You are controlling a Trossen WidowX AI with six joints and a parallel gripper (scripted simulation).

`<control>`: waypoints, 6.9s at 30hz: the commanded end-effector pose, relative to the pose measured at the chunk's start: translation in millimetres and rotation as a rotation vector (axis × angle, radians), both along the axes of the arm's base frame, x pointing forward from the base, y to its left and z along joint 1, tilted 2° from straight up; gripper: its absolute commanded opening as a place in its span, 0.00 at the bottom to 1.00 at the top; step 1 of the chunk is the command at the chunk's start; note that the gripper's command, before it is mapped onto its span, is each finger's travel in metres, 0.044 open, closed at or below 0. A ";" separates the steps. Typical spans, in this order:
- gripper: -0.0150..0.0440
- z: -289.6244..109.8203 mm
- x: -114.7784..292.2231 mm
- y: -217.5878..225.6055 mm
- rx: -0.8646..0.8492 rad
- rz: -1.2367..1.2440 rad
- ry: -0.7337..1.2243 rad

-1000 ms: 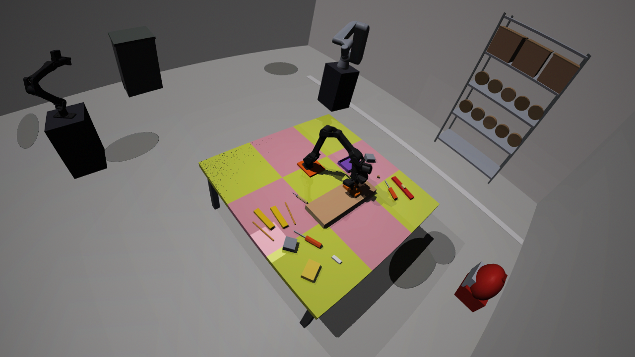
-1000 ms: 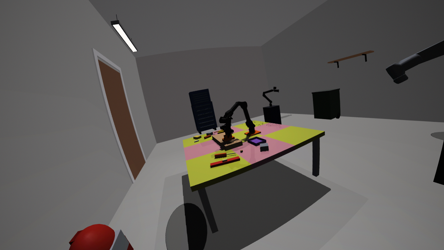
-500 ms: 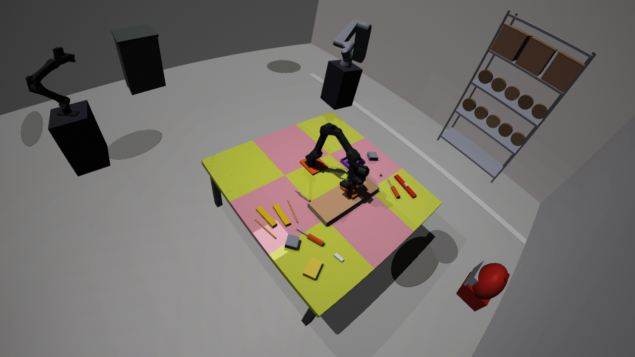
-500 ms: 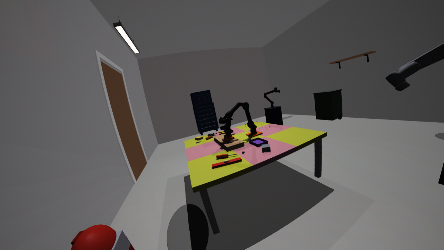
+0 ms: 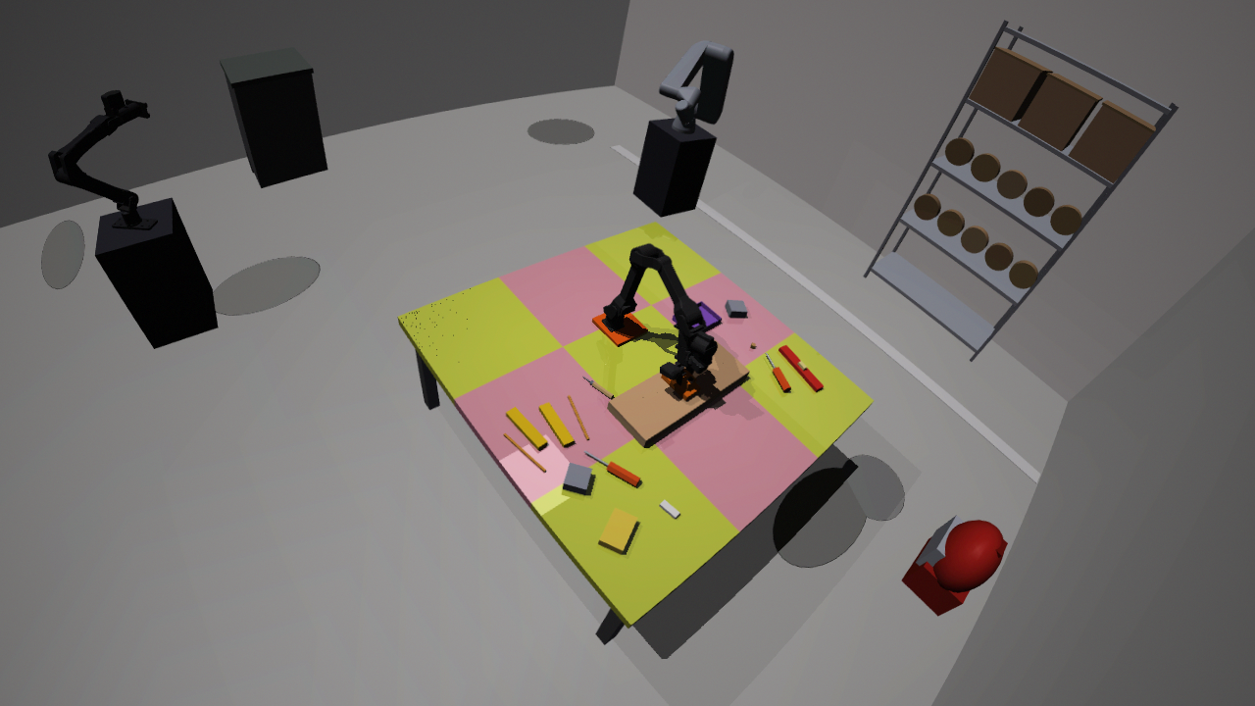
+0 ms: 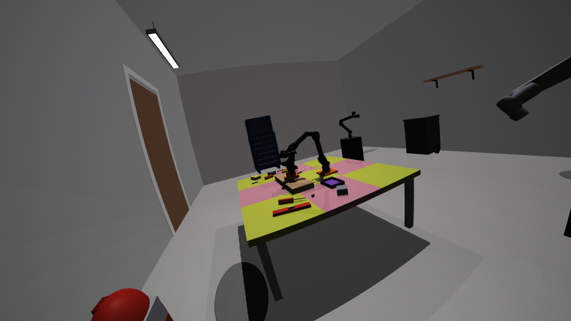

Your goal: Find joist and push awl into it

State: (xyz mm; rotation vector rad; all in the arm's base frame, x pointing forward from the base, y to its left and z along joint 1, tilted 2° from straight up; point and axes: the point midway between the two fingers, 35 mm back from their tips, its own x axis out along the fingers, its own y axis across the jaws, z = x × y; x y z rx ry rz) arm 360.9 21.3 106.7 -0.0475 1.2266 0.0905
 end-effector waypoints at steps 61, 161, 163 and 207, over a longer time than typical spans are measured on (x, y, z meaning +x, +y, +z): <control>0.25 0.4 16.4 -184.1 -0.017 -0.003 -0.004; 0.25 74.6 -91.5 222.7 -0.054 1.100 -0.016; 0.25 73.7 -101.0 230.9 -0.055 1.133 -0.017; 0.25 41.0 -243.1 305.1 -0.066 1.566 -0.035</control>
